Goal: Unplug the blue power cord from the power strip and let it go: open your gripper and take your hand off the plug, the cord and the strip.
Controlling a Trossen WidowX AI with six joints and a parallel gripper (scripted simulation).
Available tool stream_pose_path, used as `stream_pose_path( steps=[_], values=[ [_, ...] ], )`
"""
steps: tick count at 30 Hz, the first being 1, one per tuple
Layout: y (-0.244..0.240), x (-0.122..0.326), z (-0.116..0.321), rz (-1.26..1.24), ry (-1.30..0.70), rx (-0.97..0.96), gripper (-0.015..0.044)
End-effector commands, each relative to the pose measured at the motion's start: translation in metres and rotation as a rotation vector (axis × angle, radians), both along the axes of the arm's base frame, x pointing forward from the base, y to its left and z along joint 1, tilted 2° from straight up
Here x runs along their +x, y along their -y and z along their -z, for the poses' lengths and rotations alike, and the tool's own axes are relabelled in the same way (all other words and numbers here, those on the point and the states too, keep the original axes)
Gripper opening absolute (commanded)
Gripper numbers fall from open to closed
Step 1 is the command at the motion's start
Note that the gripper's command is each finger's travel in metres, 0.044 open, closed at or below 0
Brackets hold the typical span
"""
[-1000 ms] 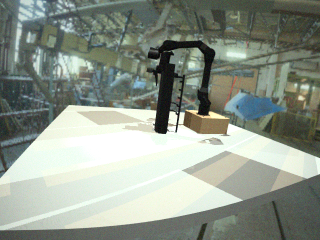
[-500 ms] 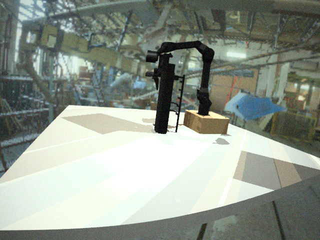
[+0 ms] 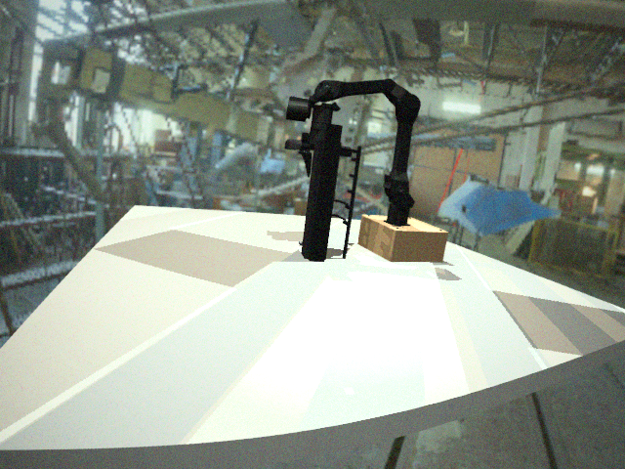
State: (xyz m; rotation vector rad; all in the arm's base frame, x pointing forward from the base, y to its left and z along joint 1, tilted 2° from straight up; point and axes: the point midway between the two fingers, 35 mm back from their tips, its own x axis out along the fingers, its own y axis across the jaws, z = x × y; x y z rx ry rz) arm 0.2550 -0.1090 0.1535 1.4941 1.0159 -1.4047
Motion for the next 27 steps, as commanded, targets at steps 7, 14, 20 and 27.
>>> stream_pose_path(
  steps=[7,14,20,27],
  values=[
    [-0.012,0.004,0.000,0.001,0.004,0.003,0.0160],
    [-0.012,0.004,0.007,0.001,0.004,0.003,0.0160],
    [-0.012,0.004,0.009,-0.002,0.002,0.001,0.0107],
    [-0.012,0.004,0.009,-0.002,0.002,0.001,0.0022]
  ],
)
